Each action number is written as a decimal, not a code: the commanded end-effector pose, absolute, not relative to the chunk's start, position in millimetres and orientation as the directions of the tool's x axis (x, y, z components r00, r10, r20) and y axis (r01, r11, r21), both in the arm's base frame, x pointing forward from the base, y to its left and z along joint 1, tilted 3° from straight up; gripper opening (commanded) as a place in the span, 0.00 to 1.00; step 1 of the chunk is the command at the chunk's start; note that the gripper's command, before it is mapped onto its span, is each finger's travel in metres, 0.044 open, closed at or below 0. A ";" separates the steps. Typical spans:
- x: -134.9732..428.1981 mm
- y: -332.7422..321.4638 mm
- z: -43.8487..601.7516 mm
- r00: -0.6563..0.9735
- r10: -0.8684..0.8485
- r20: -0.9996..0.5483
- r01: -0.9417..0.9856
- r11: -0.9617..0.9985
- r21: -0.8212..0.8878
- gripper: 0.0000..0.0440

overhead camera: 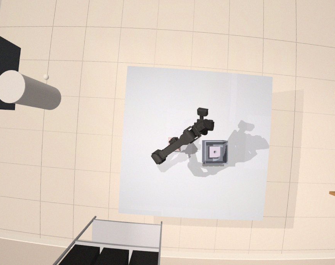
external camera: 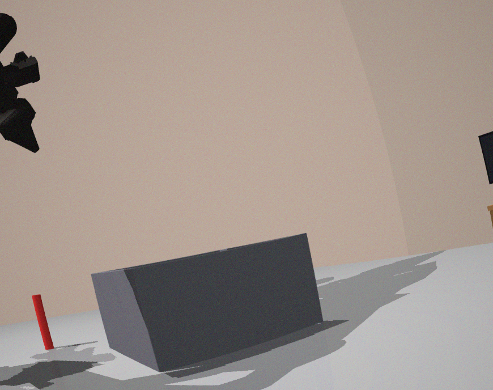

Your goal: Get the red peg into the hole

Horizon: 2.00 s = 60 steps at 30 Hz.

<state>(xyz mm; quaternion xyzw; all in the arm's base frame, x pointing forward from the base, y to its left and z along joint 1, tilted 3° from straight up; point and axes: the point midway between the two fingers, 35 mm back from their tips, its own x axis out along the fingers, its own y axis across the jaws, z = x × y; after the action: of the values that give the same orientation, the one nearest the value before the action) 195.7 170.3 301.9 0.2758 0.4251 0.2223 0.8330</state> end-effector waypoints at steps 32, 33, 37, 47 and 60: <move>159.3 115.0 102.8 -0.023 -0.028 -0.999 0.596 0.802 -0.036 1.00; 159.1 115.1 98.5 -0.032 -0.038 -0.999 0.601 0.798 -0.050 1.00; 158.9 116.1 81.0 -0.055 -0.073 -0.996 0.613 0.785 -0.091 1.00; 163.8 119.8 37.1 -0.044 -0.118 -0.992 0.620 0.775 -0.120 1.00; 167.6 117.0 -4.4 -0.033 -0.148 -0.988 0.609 0.781 -0.137 0.66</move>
<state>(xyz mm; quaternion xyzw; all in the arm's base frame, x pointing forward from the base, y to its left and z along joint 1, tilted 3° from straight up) 169.8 120.8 3.8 0.1828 0.6599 -0.2762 0.6744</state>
